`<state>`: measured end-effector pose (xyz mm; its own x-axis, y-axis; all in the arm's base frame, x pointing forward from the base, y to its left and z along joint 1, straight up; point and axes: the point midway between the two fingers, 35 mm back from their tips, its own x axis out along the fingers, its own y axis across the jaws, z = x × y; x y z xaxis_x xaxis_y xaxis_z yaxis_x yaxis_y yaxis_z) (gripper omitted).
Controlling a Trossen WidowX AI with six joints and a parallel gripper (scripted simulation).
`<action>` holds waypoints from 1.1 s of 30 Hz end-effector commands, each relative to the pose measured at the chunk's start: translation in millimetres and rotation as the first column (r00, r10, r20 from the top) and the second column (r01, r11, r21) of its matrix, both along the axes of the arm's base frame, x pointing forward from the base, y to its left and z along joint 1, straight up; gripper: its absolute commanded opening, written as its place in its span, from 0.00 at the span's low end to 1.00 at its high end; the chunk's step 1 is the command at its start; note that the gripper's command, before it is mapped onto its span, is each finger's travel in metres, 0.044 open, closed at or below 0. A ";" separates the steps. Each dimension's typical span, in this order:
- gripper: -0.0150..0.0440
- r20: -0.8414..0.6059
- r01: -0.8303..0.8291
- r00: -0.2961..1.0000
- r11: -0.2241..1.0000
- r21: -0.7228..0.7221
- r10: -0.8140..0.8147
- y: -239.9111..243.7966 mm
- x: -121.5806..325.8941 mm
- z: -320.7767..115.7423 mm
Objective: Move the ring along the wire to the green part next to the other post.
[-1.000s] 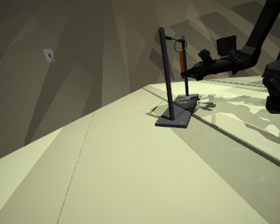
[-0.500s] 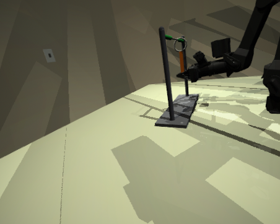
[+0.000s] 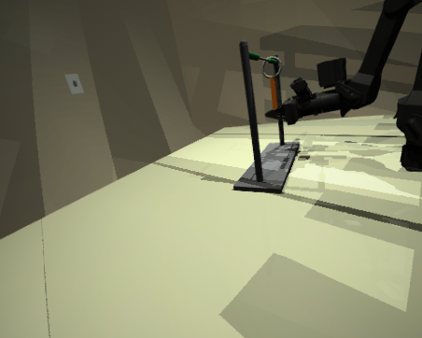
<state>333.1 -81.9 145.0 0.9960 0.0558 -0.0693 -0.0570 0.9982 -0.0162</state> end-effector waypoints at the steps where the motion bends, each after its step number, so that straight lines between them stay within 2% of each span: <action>1: 0.53 -0.001 0.004 1.000 1.000 0.006 -0.004 -0.5 0.4 -0.4; 15: 0.53 -0.001 0.004 1.000 1.000 0.006 -0.004 -0.5 0.4 -0.4; 27: 0.00 -0.001 0.000 1.000 1.000 0.002 0.000 0.0 0.1 -0.4; 33: 0.00 -0.001 0.000 1.000 1.000 0.002 0.000 0.0 0.1 -0.4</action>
